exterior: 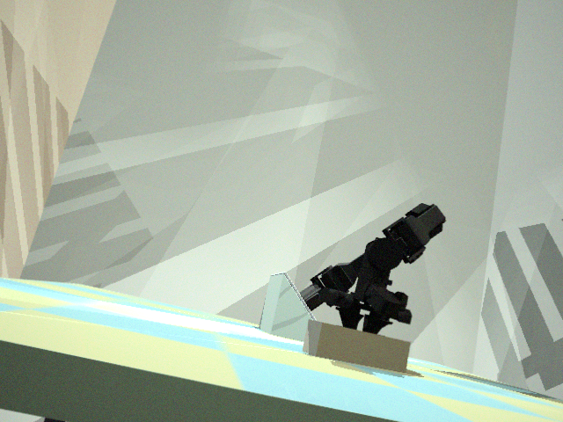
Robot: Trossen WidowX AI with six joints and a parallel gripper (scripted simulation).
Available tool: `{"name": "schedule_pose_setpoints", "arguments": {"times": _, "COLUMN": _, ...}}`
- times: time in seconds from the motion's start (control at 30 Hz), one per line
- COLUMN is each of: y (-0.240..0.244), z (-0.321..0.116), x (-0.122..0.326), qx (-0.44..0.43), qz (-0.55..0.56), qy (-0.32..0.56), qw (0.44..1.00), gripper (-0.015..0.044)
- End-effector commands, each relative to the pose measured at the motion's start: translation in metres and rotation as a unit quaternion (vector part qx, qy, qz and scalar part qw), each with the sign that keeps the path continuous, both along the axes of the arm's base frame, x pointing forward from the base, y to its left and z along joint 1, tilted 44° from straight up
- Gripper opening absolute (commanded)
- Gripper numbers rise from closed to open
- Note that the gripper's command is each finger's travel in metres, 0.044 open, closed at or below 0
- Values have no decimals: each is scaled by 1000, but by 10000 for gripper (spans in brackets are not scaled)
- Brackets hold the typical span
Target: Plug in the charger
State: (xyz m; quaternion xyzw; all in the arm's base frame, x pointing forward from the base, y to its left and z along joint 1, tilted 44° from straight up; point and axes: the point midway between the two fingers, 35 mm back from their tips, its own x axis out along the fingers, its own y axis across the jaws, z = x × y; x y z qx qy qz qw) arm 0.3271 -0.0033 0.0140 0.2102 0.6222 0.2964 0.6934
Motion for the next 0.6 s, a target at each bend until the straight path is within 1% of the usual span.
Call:
{"name": "schedule_pose_setpoints", "arguments": {"times": 0.0, "y": 0, "z": 0, "x": 1, "qx": 0, "qz": 0, "qy": -2, "qw": 1000, "gripper": 0}}
{"name": "schedule_pose_setpoints", "arguments": {"times": 0.57, "y": 0, "z": 0, "x": 1, "qx": 0, "qz": 0, "qy": -2, "qw": 1000, "gripper": 440}}
